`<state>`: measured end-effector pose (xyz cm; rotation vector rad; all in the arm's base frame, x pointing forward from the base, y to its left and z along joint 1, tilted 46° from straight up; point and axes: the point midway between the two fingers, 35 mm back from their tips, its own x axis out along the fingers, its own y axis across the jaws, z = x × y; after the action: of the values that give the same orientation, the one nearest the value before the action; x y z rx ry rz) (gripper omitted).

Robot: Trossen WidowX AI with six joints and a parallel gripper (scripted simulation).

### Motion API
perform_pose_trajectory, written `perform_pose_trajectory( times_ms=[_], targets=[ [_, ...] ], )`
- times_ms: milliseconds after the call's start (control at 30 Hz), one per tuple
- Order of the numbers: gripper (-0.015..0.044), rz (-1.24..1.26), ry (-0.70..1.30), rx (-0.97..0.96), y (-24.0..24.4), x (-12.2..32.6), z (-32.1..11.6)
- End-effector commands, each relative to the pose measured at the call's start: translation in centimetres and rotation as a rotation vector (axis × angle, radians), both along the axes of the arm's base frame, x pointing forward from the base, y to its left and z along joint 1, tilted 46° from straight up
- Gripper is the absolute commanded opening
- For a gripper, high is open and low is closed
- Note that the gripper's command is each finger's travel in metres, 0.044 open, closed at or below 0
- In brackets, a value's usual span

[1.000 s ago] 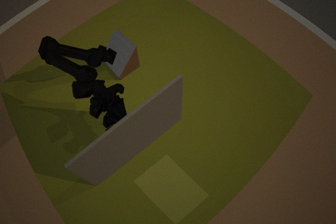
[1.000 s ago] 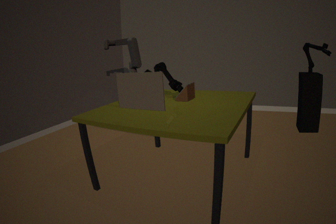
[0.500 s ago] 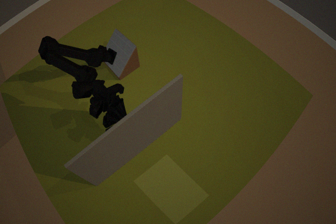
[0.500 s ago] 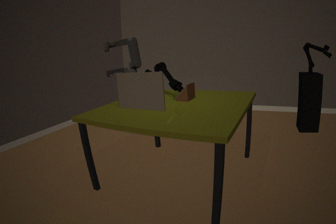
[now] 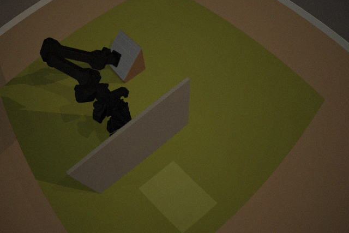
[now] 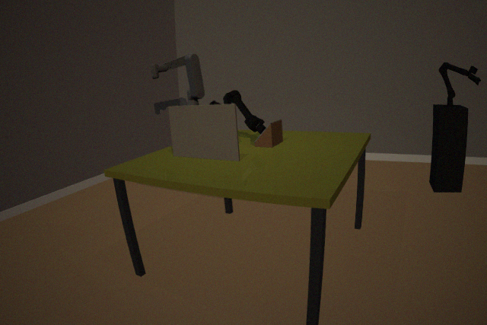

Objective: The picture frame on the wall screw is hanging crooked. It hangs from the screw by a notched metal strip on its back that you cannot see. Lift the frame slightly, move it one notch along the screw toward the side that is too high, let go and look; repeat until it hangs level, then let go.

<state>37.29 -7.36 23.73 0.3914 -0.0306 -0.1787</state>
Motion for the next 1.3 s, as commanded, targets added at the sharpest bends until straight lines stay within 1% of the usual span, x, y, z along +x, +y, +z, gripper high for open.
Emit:
perform_pose_trajectory(
  times_ms=[0,1267],
  targets=[
    [0.0000,0.013,-0.012,-0.005,0.23,0.11,0.48],
    [0.0000,0.003,-0.009,-0.002,-0.58,-0.02,0.06]
  ],
)
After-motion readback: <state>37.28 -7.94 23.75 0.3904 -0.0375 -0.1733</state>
